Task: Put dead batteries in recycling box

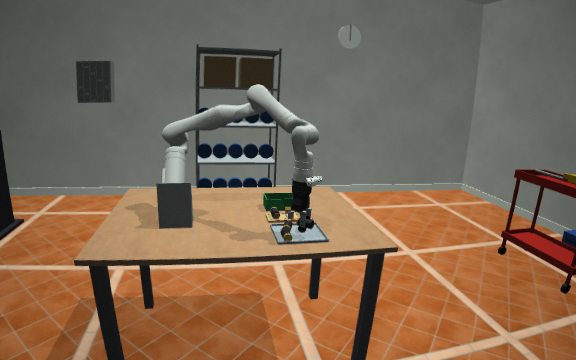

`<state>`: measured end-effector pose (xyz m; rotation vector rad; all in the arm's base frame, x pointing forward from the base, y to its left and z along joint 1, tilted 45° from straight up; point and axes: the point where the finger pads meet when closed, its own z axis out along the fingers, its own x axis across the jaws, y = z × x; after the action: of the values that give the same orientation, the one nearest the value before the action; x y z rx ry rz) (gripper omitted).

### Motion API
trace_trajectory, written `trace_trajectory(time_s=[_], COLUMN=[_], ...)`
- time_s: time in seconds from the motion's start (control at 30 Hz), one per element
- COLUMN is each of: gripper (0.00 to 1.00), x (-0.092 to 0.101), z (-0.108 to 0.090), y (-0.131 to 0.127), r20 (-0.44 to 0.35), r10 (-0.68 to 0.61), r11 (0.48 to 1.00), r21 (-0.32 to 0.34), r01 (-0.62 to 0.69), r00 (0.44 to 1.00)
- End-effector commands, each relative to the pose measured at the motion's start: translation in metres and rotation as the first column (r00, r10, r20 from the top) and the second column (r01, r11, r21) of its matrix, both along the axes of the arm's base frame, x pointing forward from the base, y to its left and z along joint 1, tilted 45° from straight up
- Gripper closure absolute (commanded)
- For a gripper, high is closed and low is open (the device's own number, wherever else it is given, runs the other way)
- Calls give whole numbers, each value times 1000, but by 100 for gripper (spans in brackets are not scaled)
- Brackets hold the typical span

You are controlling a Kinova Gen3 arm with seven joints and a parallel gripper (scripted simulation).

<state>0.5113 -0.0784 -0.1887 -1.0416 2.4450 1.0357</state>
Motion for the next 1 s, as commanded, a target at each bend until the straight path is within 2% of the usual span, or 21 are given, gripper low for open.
trace_trajectory(time_s=[0.0, 0.23, 0.5, 0.7, 0.97], gripper=[43, 43, 43, 43, 43], x=[2, 2, 3, 3, 3], z=[3, 8, 51, 63, 63], y=[-3, -8, -53, -64, -65], r20=[5, 5, 5, 5, 5], r10=[-3, -3, -3, -3, -3], r11=[1000, 1000, 1000, 1000, 1000], r21=[-3, -3, -3, -3, -3], r01=[3, 3, 3, 3, 3], r00=[1000, 1000, 1000, 1000, 1000])
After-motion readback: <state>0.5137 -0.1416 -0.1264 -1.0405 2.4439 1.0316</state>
